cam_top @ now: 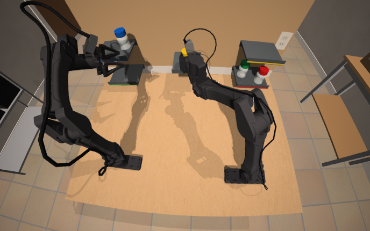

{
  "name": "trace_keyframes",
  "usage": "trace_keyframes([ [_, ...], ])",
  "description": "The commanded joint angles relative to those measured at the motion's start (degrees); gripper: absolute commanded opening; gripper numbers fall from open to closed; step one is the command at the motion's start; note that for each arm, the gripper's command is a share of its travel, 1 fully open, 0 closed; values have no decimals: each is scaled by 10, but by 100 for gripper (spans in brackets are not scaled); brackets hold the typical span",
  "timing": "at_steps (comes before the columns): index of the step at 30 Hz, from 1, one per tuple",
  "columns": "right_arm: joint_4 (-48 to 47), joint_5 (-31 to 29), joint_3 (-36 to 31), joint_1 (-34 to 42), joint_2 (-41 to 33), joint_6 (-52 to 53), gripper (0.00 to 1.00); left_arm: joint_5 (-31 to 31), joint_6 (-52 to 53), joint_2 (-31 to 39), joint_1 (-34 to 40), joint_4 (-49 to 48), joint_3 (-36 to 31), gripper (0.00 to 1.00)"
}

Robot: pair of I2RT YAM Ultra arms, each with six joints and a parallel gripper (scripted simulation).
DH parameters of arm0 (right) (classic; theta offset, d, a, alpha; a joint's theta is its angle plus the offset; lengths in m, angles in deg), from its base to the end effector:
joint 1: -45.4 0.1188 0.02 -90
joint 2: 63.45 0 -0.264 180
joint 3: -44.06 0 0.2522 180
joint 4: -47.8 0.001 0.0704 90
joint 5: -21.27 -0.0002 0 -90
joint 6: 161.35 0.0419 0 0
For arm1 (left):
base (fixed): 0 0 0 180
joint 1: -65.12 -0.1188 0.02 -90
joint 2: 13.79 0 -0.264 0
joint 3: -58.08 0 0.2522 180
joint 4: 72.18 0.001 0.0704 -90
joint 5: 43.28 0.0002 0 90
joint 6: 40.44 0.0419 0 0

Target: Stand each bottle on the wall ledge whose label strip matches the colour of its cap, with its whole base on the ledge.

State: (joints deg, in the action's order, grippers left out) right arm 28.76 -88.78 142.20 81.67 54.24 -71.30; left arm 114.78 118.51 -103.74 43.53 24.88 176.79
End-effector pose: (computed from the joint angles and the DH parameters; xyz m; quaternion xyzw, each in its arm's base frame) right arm 0.4030 0.2792 0.2670 -0.1009 0.7028 0.0986 0.6972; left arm 0.2673 0.0651 0.4241 0.4234 0.7031 -0.2760 0.5003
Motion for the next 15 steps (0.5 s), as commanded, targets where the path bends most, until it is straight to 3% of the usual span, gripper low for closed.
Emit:
trace_keyframes([
  [1, -2, 1, 11, -1, -6, -1, 40, 14, 3, -2, -1, 9, 16, 87],
  [3, -2, 1, 11, -1, -6, -1, 17, 14, 3, -2, -1, 9, 16, 87],
  [5, -2, 1, 11, -1, -6, -1, 17, 14, 3, -2, -1, 9, 16, 87],
  [6, -2, 1, 11, -1, -6, -1, 6, 14, 3, -2, -1, 9, 16, 87],
  [10, 19, 1, 25, -1, -18, -1, 50, 14, 3, -2, -1, 9, 16, 87],
  [15, 85, 1, 70, -1, -43, -2, 50, 14, 3, -2, -1, 9, 16, 87],
])
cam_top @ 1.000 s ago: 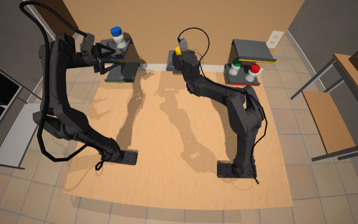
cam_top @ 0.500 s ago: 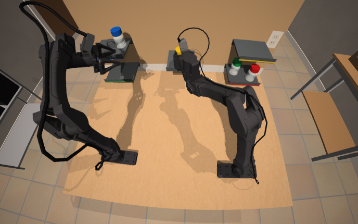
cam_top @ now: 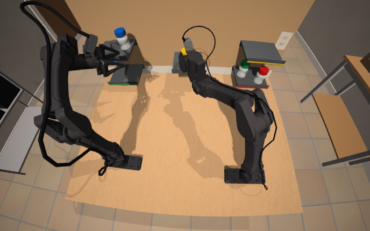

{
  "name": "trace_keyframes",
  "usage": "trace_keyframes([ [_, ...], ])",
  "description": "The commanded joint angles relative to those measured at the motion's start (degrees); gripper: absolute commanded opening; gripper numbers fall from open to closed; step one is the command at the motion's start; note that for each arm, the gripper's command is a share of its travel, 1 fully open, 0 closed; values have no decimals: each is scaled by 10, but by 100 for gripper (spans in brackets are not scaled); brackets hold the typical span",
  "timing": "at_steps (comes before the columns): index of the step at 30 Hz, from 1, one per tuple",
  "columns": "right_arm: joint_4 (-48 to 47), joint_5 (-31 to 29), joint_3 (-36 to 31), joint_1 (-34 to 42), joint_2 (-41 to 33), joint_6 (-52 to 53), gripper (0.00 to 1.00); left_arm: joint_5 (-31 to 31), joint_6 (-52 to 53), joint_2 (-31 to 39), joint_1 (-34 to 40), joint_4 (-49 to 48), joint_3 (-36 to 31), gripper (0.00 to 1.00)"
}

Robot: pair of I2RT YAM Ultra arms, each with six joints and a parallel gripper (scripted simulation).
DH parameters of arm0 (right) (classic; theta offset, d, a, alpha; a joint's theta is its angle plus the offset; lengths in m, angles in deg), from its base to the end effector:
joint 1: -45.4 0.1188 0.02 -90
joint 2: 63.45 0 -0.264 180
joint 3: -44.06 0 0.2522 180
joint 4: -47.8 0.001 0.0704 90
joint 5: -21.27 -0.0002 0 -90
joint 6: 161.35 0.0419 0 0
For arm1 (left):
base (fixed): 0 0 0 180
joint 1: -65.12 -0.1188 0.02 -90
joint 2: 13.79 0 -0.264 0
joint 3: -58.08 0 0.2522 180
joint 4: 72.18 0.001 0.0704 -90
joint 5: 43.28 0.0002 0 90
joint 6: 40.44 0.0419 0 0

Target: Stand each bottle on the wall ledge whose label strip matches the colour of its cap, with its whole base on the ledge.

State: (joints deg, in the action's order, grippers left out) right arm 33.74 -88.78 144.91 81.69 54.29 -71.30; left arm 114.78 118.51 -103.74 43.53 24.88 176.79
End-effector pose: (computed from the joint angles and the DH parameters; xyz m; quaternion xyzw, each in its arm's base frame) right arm 0.4059 0.2815 0.2736 -0.1078 0.7152 0.0919 0.6844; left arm 0.2673 0.0651 0.4241 0.4234 0.7031 -0.2760 0.5003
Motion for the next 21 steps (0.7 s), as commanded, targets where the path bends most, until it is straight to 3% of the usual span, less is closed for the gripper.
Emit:
trace_keyframes([
  [1, 50, 1, 55, -1, -48, -2, 50, 14, 3, -2, -1, 9, 16, 87],
  [12, 142, 0, 140, 0, -52, -1, 50, 14, 3, -2, -1, 9, 16, 87],
  [21, 143, 2, 152, 2, -44, -1, 50, 14, 3, -2, -1, 9, 16, 87],
])
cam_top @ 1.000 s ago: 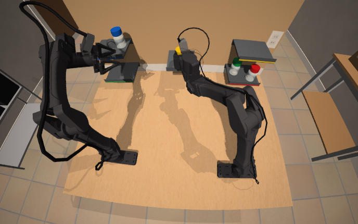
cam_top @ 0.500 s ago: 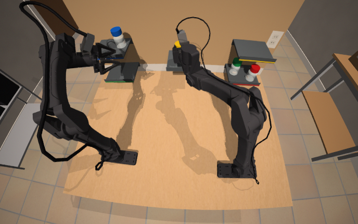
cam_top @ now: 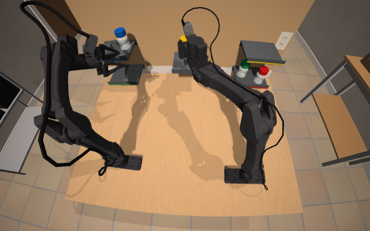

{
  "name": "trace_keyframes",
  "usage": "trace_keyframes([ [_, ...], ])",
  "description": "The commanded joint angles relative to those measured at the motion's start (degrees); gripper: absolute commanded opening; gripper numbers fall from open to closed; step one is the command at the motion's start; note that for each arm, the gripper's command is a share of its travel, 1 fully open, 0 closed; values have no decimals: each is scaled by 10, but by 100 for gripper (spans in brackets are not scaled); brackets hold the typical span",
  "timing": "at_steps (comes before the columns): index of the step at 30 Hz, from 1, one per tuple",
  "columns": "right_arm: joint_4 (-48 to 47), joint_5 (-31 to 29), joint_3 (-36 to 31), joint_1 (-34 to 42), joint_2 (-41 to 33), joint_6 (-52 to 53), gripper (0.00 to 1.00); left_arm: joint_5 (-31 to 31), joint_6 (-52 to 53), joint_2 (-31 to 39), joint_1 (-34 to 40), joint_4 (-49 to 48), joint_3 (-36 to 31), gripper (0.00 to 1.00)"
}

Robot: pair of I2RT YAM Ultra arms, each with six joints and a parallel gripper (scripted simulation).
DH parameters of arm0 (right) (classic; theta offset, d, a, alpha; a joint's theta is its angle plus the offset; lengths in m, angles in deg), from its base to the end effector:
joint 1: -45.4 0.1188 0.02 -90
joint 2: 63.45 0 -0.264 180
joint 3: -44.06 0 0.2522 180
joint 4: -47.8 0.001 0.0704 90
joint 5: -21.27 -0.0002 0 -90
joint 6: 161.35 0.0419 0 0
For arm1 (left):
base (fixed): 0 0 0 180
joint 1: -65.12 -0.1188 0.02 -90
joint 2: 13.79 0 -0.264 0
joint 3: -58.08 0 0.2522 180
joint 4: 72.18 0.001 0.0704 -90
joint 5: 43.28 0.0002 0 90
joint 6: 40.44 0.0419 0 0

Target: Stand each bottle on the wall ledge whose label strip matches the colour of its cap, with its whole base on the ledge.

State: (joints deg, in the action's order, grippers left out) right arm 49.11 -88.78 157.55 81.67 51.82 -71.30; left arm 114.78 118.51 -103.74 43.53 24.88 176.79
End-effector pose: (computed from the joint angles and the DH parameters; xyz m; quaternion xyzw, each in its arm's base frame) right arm 0.4065 0.2817 0.3436 -0.1084 0.7166 0.0910 0.6829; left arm 0.2673 0.0651 0.4241 0.4234 0.7031 -0.2760 0.5003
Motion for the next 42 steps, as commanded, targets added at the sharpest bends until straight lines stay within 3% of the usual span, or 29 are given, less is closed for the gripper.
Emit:
trace_keyframes([
  [1, -11, 5, 28, 5, -20, -1, 50, 14, 3, -2, -1, 9, 16, 87],
  [20, -47, -4, -25, 23, -78, 2, 50, 14, 3, -2, -1, 9, 16, 87],
  [35, -84, -36, -194, 59, -213, 3, 50, 14, 3, -2, -1, 9, 16, 87],
  [42, -79, -50, -236, 69, -245, 1, 50, 14, 3, -2, -1, 9, 16, 87],
])
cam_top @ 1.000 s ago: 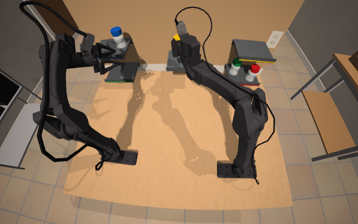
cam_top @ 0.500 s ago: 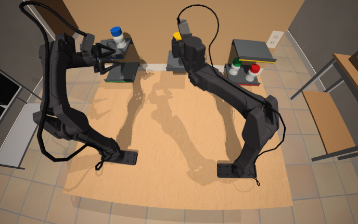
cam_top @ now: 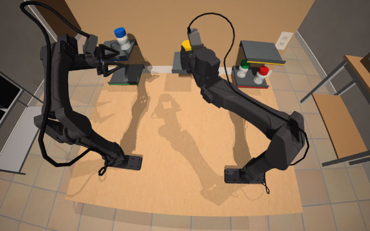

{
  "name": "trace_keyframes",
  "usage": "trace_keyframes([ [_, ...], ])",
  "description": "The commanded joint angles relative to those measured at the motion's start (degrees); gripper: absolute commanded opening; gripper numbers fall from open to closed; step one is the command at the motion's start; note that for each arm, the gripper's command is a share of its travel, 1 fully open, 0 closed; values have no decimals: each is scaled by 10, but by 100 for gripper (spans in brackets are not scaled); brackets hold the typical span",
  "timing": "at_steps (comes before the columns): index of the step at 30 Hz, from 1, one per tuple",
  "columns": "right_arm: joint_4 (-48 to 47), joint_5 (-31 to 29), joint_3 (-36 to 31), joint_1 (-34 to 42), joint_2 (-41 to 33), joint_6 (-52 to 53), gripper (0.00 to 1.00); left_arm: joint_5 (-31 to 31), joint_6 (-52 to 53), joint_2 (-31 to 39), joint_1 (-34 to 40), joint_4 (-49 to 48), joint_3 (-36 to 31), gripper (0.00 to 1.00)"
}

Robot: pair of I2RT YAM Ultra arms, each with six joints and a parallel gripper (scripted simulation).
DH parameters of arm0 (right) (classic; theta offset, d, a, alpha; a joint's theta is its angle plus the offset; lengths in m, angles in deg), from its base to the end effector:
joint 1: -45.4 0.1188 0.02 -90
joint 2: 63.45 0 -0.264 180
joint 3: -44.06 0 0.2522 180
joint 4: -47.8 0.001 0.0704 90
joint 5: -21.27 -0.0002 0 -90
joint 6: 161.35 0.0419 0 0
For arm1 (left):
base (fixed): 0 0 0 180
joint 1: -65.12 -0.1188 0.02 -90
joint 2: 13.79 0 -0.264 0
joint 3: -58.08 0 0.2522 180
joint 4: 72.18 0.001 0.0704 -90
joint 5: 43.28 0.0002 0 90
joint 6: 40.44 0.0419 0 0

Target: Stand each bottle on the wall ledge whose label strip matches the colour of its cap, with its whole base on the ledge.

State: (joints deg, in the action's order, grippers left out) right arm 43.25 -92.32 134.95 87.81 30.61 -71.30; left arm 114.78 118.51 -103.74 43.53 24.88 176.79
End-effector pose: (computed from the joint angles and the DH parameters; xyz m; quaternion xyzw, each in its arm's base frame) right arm 0.3054 0.2576 0.3706 -0.1107 0.6904 0.1205 0.7046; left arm 0.2673 0.0651 0.4241 0.4234 0.7031 -0.2760 0.5003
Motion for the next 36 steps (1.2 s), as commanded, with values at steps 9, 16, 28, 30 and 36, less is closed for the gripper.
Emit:
trace_keyframes([
  [9, -5, -35, -52, 6, -49, 0, 50, 14, 3, -2, -1, 9, 16, 87],
  [16, -4, -37, -51, 4, -51, 0, 50, 14, 3, -2, -1, 9, 16, 87],
  [28, 89, -36, -12, 4, -55, -3, 50, 14, 3, -2, -1, 9, 16, 87],
  [30, 118, -24, 4, 4, -56, -3, 50, 14, 3, -2, -1, 9, 16, 87],
  [36, 140, 119, -4, -80, -120, -13, 50, 14, 3, -2, -1, 9, 16, 87],
])
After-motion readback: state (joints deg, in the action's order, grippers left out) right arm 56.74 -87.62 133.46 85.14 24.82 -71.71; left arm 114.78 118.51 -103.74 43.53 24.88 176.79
